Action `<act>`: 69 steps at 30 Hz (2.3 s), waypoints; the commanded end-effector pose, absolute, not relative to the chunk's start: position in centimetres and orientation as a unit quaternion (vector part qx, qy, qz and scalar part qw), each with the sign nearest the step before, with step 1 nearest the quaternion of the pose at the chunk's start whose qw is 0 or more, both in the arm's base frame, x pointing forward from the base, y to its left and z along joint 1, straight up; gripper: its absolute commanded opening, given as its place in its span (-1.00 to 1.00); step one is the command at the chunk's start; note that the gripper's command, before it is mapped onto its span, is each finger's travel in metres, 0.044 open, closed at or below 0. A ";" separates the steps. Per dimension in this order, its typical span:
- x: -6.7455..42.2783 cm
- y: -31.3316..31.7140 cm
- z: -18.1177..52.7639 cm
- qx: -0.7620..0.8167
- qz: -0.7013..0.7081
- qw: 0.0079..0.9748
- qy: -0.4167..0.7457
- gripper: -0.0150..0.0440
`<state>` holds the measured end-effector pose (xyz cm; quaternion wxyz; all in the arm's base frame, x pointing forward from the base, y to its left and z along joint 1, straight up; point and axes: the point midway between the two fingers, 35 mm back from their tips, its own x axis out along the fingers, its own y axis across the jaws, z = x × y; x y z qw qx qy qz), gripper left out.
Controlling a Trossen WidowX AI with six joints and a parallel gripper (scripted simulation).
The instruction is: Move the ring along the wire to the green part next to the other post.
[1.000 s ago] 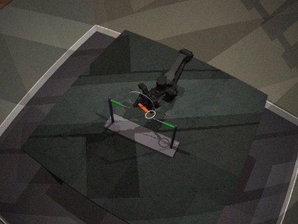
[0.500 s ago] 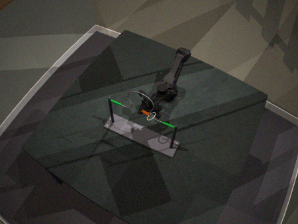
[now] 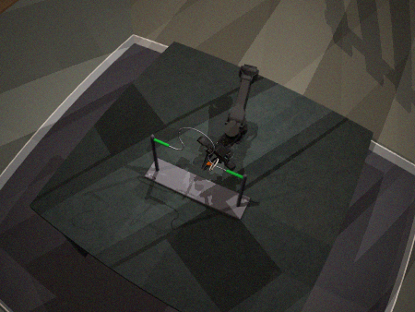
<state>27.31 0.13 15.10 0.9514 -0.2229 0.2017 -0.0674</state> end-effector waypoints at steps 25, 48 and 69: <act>26.7 7.4 13.6 -0.030 -0.023 0.974 0.225 -1.00; 26.5 10.1 13.6 -0.016 -0.020 0.974 0.225 -1.00; 26.3 12.1 13.6 -0.016 -0.022 0.974 0.223 -1.00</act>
